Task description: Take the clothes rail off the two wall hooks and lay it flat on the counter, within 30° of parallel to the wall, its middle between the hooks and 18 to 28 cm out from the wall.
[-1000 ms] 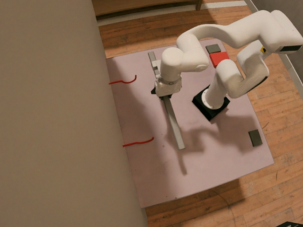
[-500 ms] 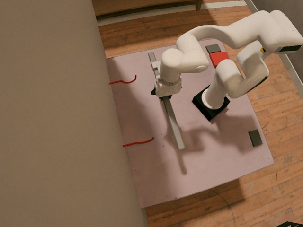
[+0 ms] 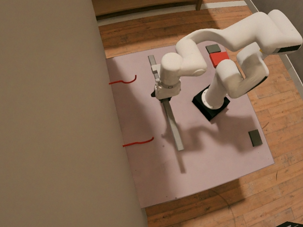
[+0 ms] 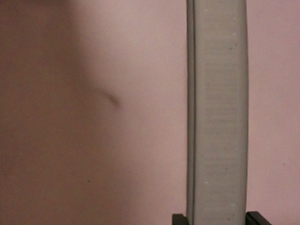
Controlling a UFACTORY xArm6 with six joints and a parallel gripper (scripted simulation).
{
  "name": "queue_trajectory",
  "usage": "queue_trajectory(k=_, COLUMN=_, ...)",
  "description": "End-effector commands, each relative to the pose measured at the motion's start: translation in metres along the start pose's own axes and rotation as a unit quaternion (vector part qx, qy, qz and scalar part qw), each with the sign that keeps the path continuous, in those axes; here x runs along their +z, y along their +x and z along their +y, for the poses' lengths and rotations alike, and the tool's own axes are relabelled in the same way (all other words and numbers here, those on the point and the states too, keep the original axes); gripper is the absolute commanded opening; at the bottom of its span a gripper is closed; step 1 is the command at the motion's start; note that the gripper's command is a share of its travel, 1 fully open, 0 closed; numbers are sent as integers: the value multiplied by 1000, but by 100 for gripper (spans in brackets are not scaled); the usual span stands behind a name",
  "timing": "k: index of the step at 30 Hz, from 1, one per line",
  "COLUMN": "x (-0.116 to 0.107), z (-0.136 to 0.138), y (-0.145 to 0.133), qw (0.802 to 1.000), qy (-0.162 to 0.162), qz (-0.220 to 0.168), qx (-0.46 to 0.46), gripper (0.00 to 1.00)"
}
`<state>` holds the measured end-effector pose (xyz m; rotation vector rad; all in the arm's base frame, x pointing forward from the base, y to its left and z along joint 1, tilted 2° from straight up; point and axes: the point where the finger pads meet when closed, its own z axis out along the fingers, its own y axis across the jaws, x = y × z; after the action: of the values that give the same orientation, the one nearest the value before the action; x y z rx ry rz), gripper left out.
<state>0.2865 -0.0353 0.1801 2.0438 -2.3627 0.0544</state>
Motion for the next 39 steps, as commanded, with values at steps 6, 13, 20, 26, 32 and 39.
queue_trajectory(k=6, x=13, z=-1, y=0, qw=1000, qy=2, qz=0, qx=0, gripper=0)
queue_trajectory(k=13, x=22, z=-1, y=0, qw=1000, qy=2, qz=0, qx=0, gripper=0)
queue_trajectory(k=20, x=33, z=-1, y=0, qw=1000, qy=2, qz=0, qx=0, gripper=0)
queue_trajectory(k=26, x=43, z=-1, y=0, qw=1000, qy=2, qz=0, qx=0, gripper=0)
queue_trajectory(k=32, x=50, z=-1, y=0, qw=1000, qy=2, qz=0, qx=0, gripper=0)
queue_trajectory(k=39, x=62, z=-1, y=0, qw=1000, qy=2, qz=0, qx=0, gripper=0)
